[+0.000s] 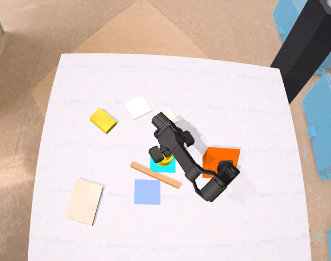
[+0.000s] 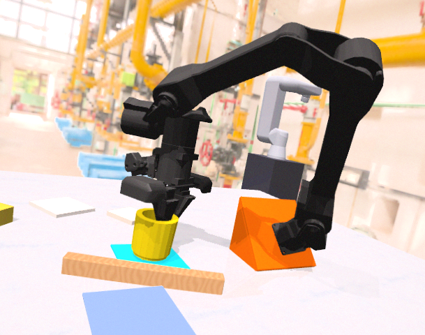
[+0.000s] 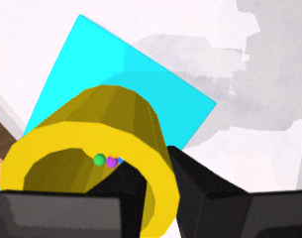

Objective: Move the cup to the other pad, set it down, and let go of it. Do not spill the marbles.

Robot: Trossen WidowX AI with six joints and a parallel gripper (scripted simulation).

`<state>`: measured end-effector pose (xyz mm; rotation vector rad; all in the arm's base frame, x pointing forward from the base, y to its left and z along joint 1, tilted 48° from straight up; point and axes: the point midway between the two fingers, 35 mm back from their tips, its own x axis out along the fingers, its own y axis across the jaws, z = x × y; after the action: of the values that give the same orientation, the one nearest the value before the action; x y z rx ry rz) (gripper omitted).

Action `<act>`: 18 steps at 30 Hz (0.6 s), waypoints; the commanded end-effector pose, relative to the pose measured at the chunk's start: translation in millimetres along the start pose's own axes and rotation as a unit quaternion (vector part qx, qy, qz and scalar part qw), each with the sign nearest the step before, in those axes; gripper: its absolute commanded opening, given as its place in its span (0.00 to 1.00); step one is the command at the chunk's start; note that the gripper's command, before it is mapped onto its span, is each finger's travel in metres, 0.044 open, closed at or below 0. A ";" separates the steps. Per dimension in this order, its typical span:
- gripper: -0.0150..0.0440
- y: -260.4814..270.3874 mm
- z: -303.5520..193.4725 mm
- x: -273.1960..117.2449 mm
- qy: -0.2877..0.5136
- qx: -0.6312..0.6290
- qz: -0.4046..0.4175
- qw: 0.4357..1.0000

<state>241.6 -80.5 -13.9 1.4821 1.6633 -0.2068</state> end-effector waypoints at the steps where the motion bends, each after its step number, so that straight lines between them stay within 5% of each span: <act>1: 0.25 0.0 0.0 0.0 0.000 0.000 0.000 1.000; 12: 0.25 0.0 0.0 0.0 0.000 0.000 0.000 1.000; 18: 0.50 0.0 0.0 0.0 0.000 0.000 0.000 1.000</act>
<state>241.4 -80.2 -14.1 1.4839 1.6635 -0.2070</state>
